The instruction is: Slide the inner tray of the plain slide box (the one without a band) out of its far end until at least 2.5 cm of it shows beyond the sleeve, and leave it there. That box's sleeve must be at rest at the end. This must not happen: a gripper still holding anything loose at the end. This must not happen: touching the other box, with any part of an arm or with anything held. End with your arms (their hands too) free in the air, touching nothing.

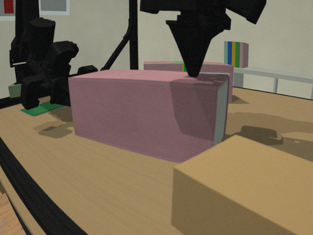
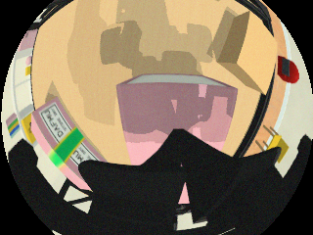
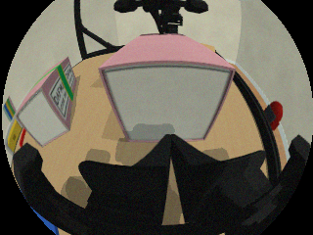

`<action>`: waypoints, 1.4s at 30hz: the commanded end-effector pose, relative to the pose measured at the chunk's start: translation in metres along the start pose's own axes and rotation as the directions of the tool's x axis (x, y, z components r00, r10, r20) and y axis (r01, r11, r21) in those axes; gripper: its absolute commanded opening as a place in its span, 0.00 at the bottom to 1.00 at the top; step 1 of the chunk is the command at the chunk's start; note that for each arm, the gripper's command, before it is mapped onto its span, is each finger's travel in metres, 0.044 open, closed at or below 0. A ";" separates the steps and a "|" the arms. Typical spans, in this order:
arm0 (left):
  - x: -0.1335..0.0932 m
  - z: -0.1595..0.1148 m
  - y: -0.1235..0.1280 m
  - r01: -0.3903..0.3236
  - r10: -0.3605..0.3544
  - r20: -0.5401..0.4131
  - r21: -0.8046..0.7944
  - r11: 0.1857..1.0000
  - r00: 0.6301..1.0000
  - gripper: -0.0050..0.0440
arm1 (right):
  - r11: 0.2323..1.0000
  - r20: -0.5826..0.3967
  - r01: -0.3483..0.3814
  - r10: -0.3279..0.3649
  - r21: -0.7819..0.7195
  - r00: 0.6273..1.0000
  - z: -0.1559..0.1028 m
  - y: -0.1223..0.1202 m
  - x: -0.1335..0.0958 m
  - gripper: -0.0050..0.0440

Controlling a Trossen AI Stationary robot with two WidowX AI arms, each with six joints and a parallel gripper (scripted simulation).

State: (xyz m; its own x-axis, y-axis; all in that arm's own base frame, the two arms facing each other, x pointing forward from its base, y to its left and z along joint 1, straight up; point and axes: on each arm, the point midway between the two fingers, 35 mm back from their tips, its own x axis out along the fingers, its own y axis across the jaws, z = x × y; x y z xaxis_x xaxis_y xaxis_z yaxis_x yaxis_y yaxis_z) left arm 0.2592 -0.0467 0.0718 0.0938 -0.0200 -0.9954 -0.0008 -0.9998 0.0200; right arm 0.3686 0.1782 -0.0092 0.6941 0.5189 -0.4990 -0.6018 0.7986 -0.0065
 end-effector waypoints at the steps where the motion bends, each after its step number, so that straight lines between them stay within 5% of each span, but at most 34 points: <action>1: 0.006 0.003 -0.001 0.005 -0.005 0.008 0.002 1.000 1.000 0.10 | 1.000 -0.001 -0.004 0.004 0.005 1.000 -0.001 0.001 0.000 0.10; 42: 0.009 0.003 -0.001 0.005 -0.005 0.008 0.002 1.000 1.000 0.10 | 1.000 -0.001 -0.004 0.004 0.005 1.000 0.020 0.001 0.036 0.10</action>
State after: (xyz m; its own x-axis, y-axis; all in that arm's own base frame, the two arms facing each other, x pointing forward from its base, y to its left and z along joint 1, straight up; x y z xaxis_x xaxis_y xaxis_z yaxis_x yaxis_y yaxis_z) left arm 0.2591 -0.0466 0.0716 0.0984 -0.0208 -0.9949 -0.0009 -0.9998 0.0208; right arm 0.3957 0.1999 -0.0062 0.6919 0.5252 -0.4953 -0.6063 0.7952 -0.0037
